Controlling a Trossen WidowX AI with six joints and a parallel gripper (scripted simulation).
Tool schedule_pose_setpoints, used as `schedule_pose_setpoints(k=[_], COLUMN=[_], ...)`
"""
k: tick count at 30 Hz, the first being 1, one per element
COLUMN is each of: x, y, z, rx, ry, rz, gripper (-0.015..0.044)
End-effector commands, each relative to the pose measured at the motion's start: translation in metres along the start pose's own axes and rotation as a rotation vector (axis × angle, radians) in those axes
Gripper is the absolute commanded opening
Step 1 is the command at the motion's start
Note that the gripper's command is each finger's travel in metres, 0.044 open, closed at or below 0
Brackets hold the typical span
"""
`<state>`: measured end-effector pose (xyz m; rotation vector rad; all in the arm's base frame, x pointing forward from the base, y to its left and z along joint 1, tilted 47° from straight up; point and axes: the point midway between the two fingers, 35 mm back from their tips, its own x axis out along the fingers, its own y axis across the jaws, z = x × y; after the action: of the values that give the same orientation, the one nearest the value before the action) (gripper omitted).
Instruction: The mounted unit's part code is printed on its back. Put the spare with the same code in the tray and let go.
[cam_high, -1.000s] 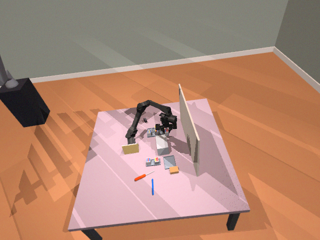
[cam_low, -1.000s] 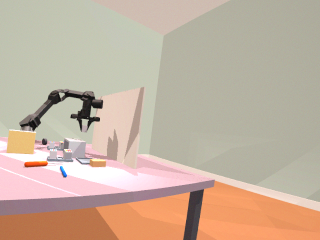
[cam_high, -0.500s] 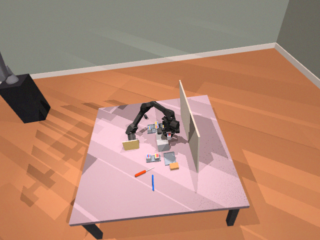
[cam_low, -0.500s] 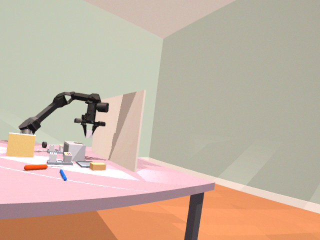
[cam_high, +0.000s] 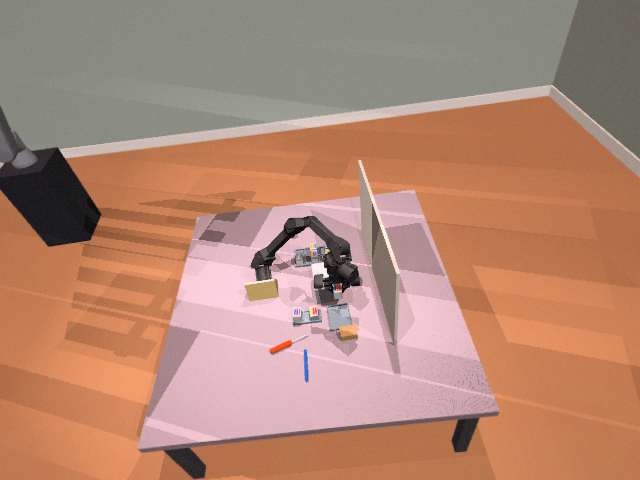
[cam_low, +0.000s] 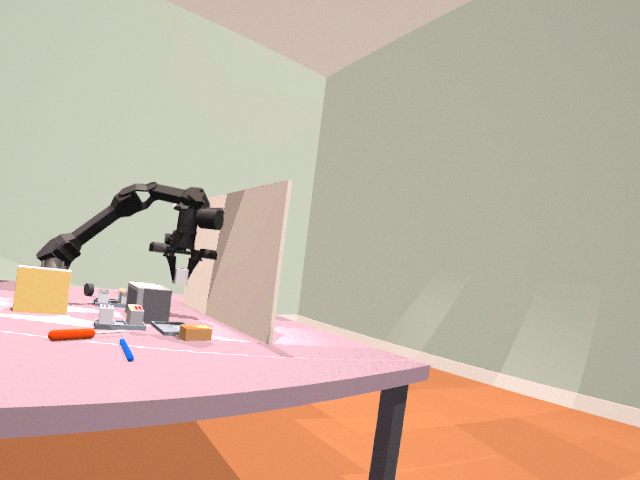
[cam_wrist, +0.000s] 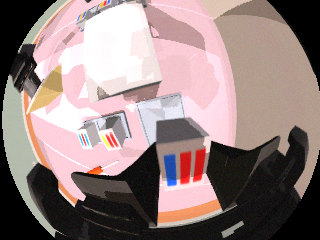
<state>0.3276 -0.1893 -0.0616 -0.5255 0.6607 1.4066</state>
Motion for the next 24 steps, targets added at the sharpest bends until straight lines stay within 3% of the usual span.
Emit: schedule_pose_setpoints(k=[1, 24], x=[0.002, 0.020], y=[0.003, 0.003], z=[-0.022, -0.030], rx=[-0.011, -0.013], ry=[0.005, 0.002], rz=[-0.006, -0.006], gripper=[0.0000, 0.0000])
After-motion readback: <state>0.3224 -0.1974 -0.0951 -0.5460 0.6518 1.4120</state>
